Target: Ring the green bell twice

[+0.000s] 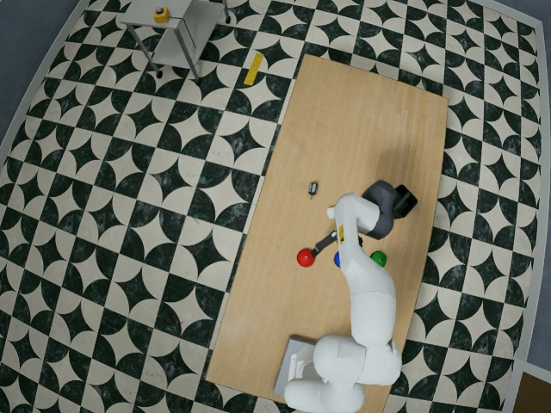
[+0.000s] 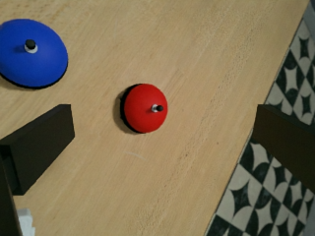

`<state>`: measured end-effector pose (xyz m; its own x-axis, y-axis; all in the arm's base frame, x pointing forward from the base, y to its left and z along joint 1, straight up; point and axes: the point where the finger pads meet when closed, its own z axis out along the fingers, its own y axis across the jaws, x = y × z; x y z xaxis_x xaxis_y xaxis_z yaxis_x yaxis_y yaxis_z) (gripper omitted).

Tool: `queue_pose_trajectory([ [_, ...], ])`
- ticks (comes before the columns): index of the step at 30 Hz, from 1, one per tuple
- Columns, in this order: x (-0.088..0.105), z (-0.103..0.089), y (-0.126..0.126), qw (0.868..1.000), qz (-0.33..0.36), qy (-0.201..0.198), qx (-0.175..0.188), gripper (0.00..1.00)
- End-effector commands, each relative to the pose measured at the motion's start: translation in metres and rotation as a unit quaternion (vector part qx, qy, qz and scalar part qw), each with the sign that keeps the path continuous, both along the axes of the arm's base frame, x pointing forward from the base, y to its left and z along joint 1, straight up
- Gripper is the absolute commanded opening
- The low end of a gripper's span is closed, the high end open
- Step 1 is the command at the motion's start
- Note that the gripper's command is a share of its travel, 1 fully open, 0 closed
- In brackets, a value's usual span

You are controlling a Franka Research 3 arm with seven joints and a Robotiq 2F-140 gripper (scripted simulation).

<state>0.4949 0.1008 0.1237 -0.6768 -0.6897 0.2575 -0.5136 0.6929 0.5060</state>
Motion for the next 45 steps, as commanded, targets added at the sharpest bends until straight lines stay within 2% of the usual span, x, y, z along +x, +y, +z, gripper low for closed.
queue_pose_trajectory([
  [1, 0.000, 0.000, 0.000, 1.000, 0.000, 0.000, 0.000, 1.00],
  [17, 0.000, 0.000, 0.000, 1.000, 0.000, 0.000, 0.000, 1.00],
  [18, 0.000, 0.000, 0.000, 1.000, 0.001, -0.001, 0.000, 0.10],
  [20, 0.003, -0.002, -0.009, 1.000, 0.012, -0.013, 0.006, 0.10],
  [23, 0.017, -0.011, -0.053, 0.994, 0.076, -0.077, 0.032, 0.10],
  [25, 0.021, -0.014, -0.070, 0.989, 0.102, -0.099, 0.040, 0.10],
  [32, 0.027, -0.018, -0.101, 0.978, 0.151, -0.138, 0.050, 0.10],
  [34, 0.027, -0.018, -0.101, 0.978, 0.151, -0.138, 0.050, 0.10],
  [36, 0.030, -0.020, -0.120, 0.968, 0.183, -0.161, 0.055, 0.10],
  [45, 0.035, -0.023, -0.165, 0.941, 0.261, -0.208, 0.060, 0.10],
])
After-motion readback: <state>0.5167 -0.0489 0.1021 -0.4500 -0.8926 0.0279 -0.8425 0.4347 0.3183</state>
